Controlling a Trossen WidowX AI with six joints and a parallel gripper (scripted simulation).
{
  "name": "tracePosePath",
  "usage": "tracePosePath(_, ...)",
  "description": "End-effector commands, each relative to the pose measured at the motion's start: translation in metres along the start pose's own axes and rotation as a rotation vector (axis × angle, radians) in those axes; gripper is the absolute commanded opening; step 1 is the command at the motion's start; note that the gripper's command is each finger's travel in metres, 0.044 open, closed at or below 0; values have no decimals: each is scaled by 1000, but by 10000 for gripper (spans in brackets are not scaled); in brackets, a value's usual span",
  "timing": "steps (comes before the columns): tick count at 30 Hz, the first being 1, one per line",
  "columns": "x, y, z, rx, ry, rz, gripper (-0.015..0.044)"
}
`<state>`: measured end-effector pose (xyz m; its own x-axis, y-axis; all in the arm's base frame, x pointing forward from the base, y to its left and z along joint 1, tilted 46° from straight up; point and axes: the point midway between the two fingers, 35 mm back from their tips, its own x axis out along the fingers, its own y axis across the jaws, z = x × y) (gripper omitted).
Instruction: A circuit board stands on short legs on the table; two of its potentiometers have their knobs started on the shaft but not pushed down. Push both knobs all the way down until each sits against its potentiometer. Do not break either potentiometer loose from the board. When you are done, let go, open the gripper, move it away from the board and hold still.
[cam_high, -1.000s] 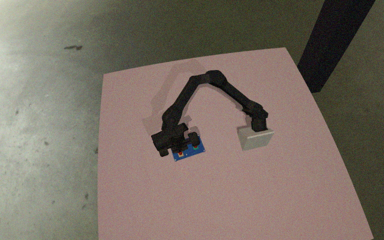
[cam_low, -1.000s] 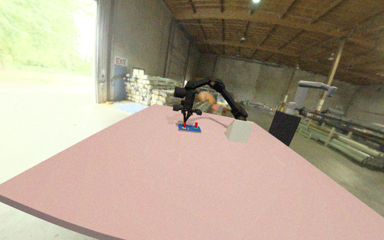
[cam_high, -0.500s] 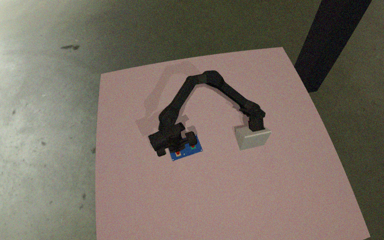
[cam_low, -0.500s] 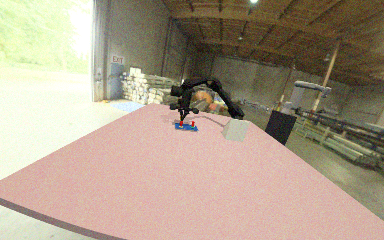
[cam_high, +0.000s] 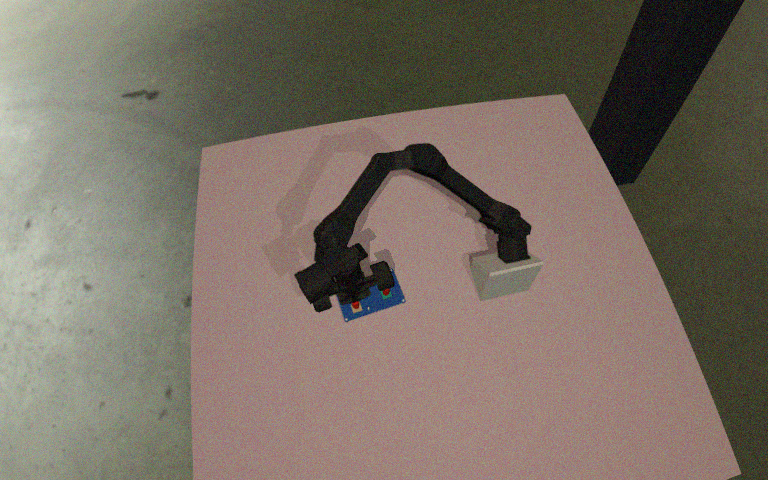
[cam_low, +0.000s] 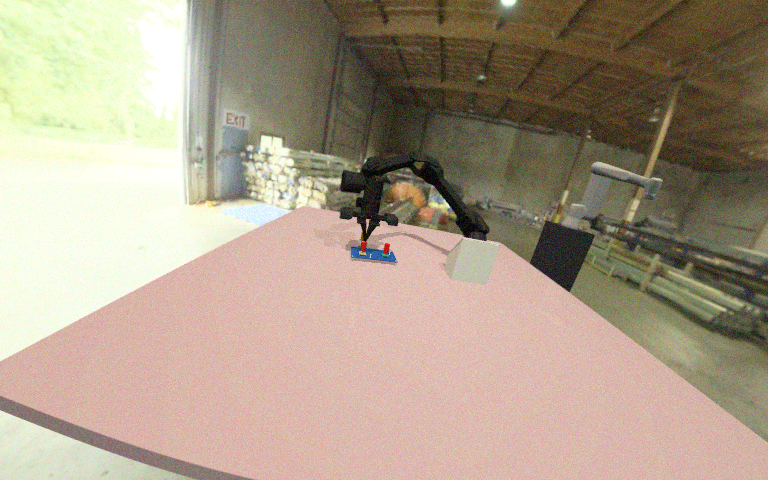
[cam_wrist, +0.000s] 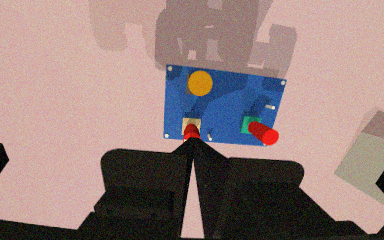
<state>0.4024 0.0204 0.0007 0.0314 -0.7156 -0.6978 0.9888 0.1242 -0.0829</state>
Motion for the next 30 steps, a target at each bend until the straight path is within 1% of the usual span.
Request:
tracePosePath(1,-8,1,-1,6,5,6,0)
tracePosePath(4,-12,1,0,6,5,6,0)
tracePosePath(5,-7,0,0,0,-1,3,26)
tracePosePath(13,-8,-1,0,0,0,3,236)
tracePosePath(15,-13,-14,-1,0,2,3,289)
tracePosePath(21,-30,-78,-4,-2,8,3,440)
tracePosePath(28,-31,-161,-4,-2,7,-1,440)
tracePosePath(30,-29,-176,-4,-2,6,-2,440)
